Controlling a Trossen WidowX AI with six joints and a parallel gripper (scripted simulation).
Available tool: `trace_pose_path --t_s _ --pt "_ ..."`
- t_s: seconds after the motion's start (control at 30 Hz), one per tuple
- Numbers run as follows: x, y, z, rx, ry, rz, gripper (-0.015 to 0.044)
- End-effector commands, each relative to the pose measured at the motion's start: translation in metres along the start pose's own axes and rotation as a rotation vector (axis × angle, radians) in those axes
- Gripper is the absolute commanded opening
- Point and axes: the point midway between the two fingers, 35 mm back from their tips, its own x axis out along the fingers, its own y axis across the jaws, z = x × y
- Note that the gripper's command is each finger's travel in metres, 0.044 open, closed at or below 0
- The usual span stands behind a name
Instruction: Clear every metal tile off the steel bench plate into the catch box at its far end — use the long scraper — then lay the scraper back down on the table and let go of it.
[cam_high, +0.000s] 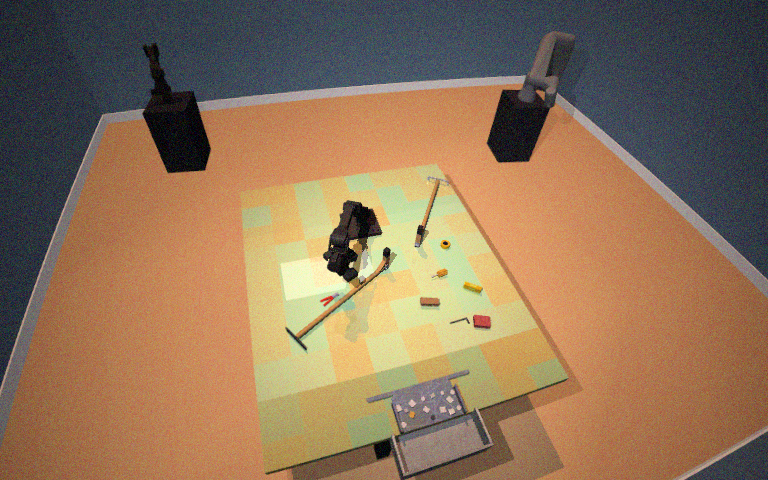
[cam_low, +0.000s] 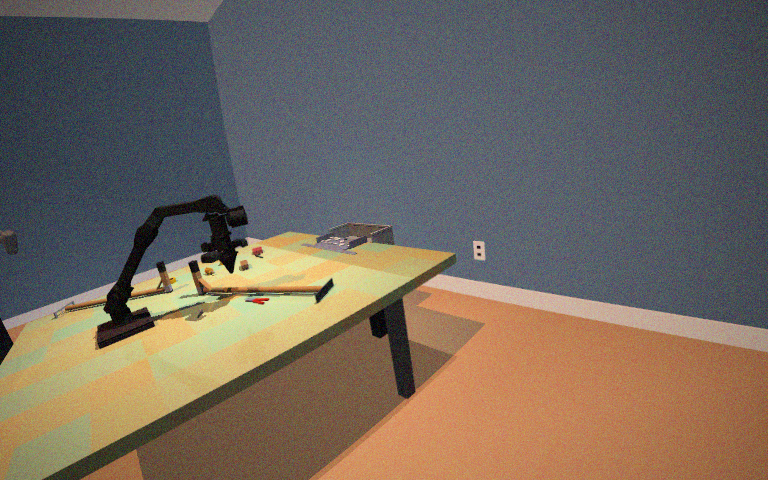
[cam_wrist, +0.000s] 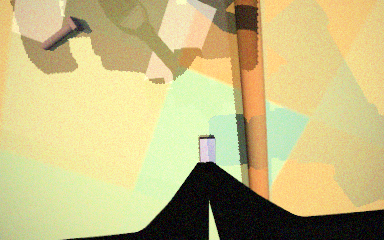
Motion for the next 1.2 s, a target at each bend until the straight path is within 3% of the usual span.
trace_pose_path --t_s 0.0,1.17 --pt "0.009 0.000 0.000 -0.009 -0.008 0.000 0.0000" --pt "0.075 0.000 0.001 -0.053 -0.009 0.000 0.0000"
